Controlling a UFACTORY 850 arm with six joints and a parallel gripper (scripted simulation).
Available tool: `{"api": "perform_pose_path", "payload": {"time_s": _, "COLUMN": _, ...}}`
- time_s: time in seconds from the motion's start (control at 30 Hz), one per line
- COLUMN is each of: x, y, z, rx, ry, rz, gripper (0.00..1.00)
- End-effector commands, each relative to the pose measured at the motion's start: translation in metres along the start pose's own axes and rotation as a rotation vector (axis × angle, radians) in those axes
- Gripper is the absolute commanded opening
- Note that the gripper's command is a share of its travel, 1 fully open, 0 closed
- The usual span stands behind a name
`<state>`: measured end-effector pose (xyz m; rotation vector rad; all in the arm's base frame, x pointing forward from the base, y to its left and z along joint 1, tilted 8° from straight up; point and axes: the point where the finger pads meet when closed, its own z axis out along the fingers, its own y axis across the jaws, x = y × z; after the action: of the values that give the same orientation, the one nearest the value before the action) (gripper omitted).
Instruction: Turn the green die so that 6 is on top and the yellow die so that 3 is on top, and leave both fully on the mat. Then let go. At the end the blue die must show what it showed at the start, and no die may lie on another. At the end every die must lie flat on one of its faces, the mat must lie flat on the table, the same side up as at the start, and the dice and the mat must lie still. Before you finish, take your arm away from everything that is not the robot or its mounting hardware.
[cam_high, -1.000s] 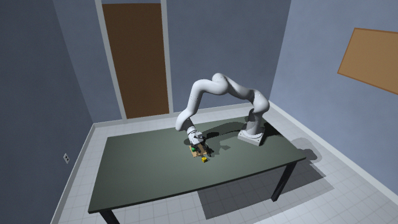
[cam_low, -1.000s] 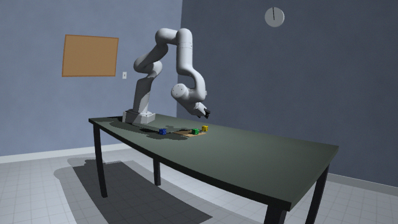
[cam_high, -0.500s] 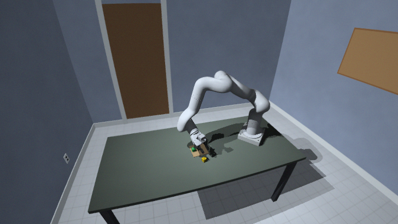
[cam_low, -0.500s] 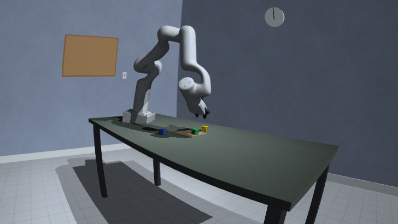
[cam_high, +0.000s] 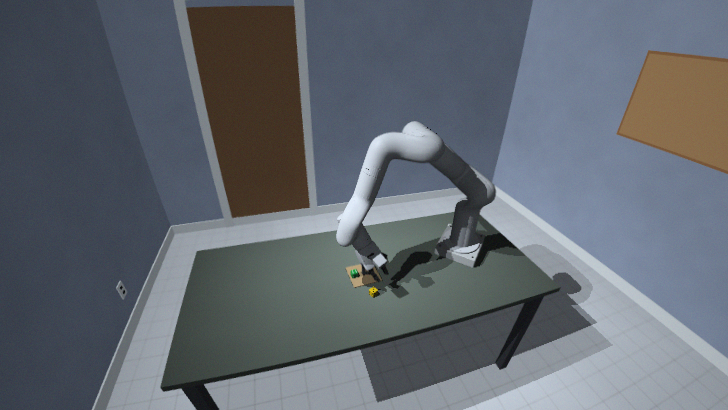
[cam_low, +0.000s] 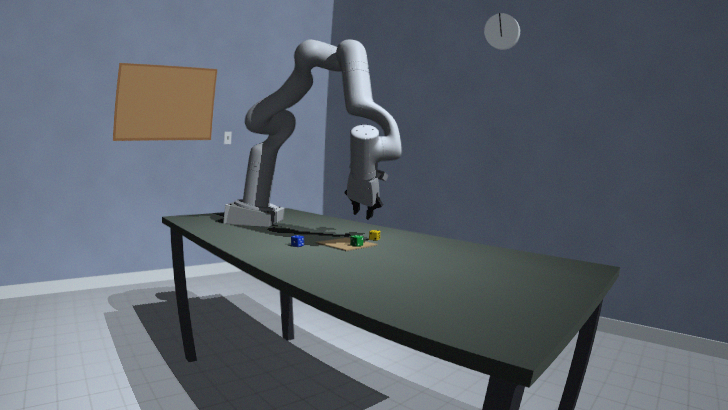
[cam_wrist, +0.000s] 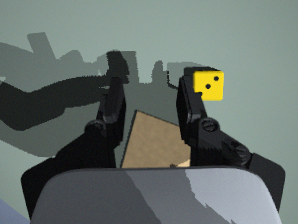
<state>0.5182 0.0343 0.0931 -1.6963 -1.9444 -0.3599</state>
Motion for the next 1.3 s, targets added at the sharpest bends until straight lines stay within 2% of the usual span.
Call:
{"api": "perform_pose_path", "payload": {"time_s": 0.0, "x": 0.003, "y": -0.001, "z": -0.002, "rx": 0.002, "ry": -0.172, "rz": 0.029, "gripper": 0.47}}
{"api": "perform_pose_path", "payload": {"time_s": 0.13, "x": 0.006, "y": 0.002, "z": -0.006, "rx": -0.033, "ry": -0.273, "rz": 0.033, "gripper": 0.47}}
{"api": "perform_pose_path", "payload": {"time_s": 0.3, "x": 0.018, "y": 0.013, "z": -0.017, "rx": -0.126, "ry": -0.415, "rz": 0.025, "gripper": 0.47}}
{"api": "perform_pose_path", "payload": {"time_s": 0.4, "x": 0.021, "y": 0.015, "z": -0.019, "rx": -0.142, "ry": -0.432, "rz": 0.022, "gripper": 0.47}}
{"api": "perform_pose_path", "payload": {"time_s": 0.53, "x": 0.041, "y": 0.029, "z": -0.03, "rx": -0.256, "ry": -0.515, "rz": -0.003, "gripper": 0.47}}
{"api": "perform_pose_path", "payload": {"time_s": 0.67, "x": 0.046, "y": 0.032, "z": -0.033, "rx": -0.28, "ry": -0.527, "rz": -0.01, "gripper": 0.47}}
{"api": "perform_pose_path", "payload": {"time_s": 0.7, "x": 0.046, "y": 0.032, "z": -0.033, "rx": -0.28, "ry": -0.527, "rz": -0.01, "gripper": 1.0}}
{"api": "perform_pose_path", "payload": {"time_s": 1.1, "x": 0.046, "y": 0.032, "z": -0.033, "rx": -0.28, "ry": -0.527, "rz": -0.012, "gripper": 1.0}}
{"api": "perform_pose_path", "payload": {"time_s": 1.27, "x": 0.045, "y": 0.033, "z": -0.032, "rx": -0.262, "ry": -0.537, "rz": -0.077, "gripper": 1.0}}
